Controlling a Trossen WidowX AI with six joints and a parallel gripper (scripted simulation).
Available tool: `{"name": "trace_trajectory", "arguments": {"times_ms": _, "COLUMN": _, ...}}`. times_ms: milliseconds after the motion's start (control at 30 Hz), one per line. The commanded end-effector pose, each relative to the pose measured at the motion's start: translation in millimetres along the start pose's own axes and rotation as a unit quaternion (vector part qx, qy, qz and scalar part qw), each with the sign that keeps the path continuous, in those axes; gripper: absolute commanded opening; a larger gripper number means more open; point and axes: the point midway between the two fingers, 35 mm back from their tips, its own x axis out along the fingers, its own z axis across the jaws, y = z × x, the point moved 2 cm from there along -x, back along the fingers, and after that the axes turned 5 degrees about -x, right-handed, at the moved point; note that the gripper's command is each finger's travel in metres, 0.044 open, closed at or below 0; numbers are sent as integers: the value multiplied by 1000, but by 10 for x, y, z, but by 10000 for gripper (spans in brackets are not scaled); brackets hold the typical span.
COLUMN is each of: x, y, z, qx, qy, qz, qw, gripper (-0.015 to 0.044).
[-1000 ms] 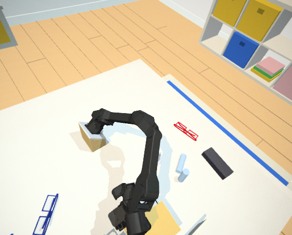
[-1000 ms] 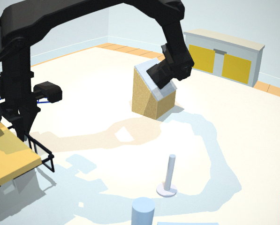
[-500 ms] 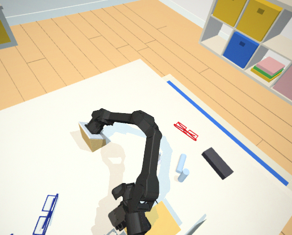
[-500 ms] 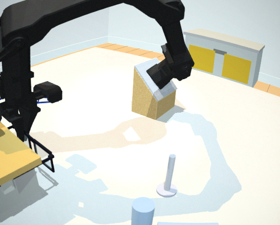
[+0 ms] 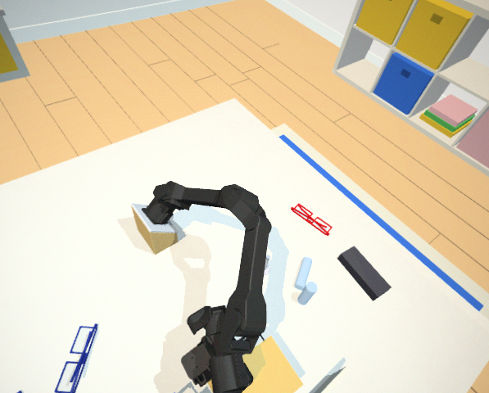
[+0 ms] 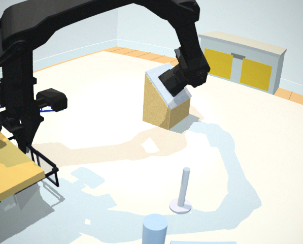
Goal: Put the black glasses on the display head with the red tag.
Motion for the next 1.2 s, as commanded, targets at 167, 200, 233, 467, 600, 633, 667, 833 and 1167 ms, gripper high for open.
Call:
{"name": "trace_trajectory", "arguments": {"times_ms": 167, "x": 10, "y": 5, "z": 2, "qx": 1, "qy": -1, "qz": 2, "qw": 1000, "gripper": 0}}
{"name": "trace_trajectory", "arguments": {"times_ms": 200, "x": 10, "y": 5, "z": 2, "qx": 1, "qy": -1, "qz": 2, "qw": 1000, "gripper": 0}}
{"name": "trace_trajectory", "arguments": {"times_ms": 233, "x": 10, "y": 5, "z": 2, "qx": 1, "qy": -1, "qz": 2, "qw": 1000, "gripper": 0}}
{"name": "trace_trajectory", "arguments": {"times_ms": 467, "x": 11, "y": 5, "z": 2, "qx": 1, "qy": -1, "qz": 2, "qw": 1000, "gripper": 0}}
{"name": "trace_trajectory", "arguments": {"times_ms": 600, "x": 11, "y": 5, "z": 2, "qx": 1, "qy": -1, "qz": 2, "qw": 1000, "gripper": 0}}
{"name": "trace_trajectory", "arguments": {"times_ms": 633, "x": 11, "y": 5, "z": 2, "qx": 1, "qy": -1, "qz": 2, "qw": 1000, "gripper": 0}}
{"name": "trace_trajectory", "arguments": {"times_ms": 667, "x": 11, "y": 5, "z": 2, "qx": 1, "qy": -1, "qz": 2, "qw": 1000, "gripper": 0}}
{"name": "trace_trajectory", "arguments": {"times_ms": 833, "x": 11, "y": 5, "z": 2, "qx": 1, "qy": -1, "qz": 2, "qw": 1000, "gripper": 0}}
{"name": "trace_trajectory", "arguments": {"times_ms": 1167, "x": 37, "y": 4, "z": 2, "qx": 1, "qy": -1, "qz": 2, "qw": 1000, "gripper": 0}}
